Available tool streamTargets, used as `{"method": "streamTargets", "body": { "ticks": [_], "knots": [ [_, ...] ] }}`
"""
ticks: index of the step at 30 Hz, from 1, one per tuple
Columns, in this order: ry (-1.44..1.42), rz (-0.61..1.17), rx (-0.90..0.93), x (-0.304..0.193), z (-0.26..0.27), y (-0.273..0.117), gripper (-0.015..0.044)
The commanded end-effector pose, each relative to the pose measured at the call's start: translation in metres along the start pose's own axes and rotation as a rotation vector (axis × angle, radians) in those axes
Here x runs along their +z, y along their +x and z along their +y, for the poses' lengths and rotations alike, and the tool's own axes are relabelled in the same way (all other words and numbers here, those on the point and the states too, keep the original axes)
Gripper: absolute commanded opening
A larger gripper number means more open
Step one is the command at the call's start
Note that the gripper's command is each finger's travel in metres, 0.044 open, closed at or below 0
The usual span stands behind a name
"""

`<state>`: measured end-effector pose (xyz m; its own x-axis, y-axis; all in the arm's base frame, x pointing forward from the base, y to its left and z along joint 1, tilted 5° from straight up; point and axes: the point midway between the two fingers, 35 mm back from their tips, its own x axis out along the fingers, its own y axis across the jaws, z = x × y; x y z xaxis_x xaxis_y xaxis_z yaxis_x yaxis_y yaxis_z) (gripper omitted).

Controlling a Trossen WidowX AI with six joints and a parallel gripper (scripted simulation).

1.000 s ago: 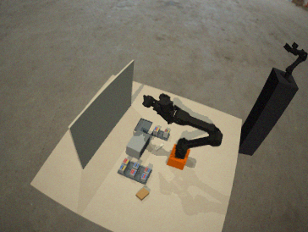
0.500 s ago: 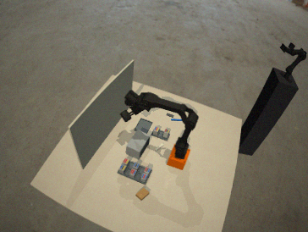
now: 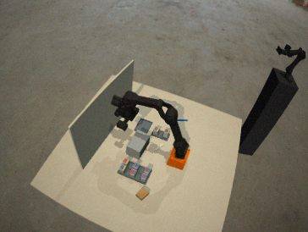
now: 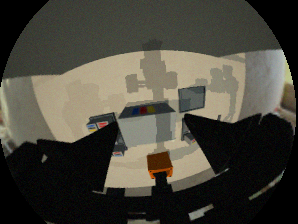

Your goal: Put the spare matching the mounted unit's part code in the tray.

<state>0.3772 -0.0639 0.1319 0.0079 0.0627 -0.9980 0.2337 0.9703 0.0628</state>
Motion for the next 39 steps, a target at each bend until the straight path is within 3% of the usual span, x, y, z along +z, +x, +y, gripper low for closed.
{"method": "streamTargets", "body": {
  "ticks": [1, 5, 22, 28, 36, 39],
  "knots": [
    [-0.012, 0.005, 0.013, 0.002, 0.002, 0.015, 0.044],
    [-0.012, 0.005, 0.013, 0.0, 0.003, 0.055, 0.044],
    [0.005, 0.005, 0.013, -0.001, -0.001, 0.057, 0.044],
    [0.581, 0.006, -0.001, -0.04, -0.094, 0.055, 0.044],
    [1.428, 0.01, -0.015, -0.135, -0.189, 0.06, 0.044],
    [1.5, 0.01, -0.016, -0.144, -0.195, 0.061, 0.044]
  ]
}}
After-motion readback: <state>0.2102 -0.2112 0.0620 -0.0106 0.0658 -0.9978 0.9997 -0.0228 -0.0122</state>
